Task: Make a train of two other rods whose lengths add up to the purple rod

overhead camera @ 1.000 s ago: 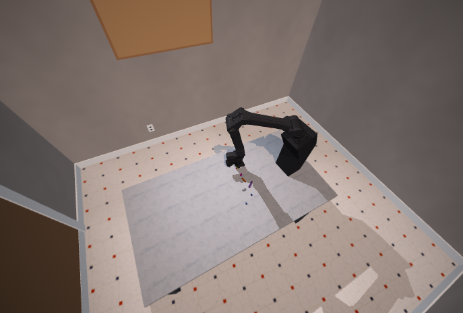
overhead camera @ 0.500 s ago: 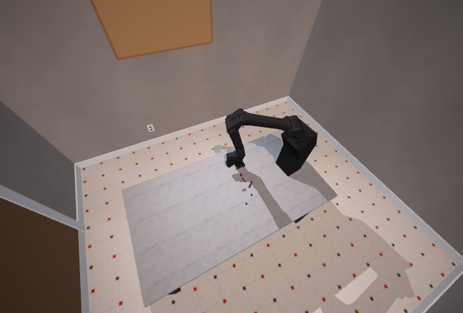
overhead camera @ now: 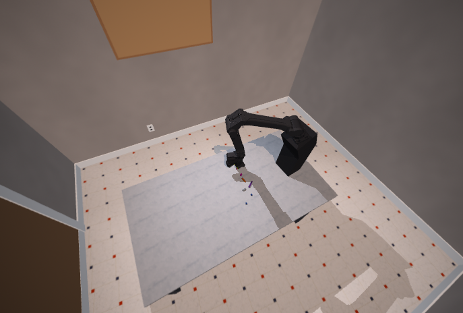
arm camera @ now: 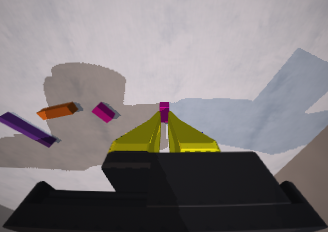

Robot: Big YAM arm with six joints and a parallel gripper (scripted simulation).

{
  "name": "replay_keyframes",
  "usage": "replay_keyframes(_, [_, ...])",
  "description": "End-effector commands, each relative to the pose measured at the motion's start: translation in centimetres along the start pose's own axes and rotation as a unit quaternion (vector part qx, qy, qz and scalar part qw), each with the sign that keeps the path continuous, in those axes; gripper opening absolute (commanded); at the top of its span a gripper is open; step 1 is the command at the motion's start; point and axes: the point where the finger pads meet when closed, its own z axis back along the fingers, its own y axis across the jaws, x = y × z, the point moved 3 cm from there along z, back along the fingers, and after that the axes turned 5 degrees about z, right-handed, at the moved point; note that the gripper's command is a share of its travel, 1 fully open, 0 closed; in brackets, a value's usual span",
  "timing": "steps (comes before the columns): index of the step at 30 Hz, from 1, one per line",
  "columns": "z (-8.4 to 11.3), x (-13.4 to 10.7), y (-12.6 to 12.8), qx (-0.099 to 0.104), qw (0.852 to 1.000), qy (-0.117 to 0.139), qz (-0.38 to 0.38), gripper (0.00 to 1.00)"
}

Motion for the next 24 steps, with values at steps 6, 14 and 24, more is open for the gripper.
replay_keyframes(6, [-0.41,-0.09,0.33,0.0,1.0,-0.002,-0.002,0.04])
replay_keyframes(14, [-0.41,-0.09,0.33,0.0,1.0,-0.002,-0.002,0.04])
replay_keyframes(24, [-0.41,-0.09,0.33,0.0,1.0,-0.002,-0.002,0.16])
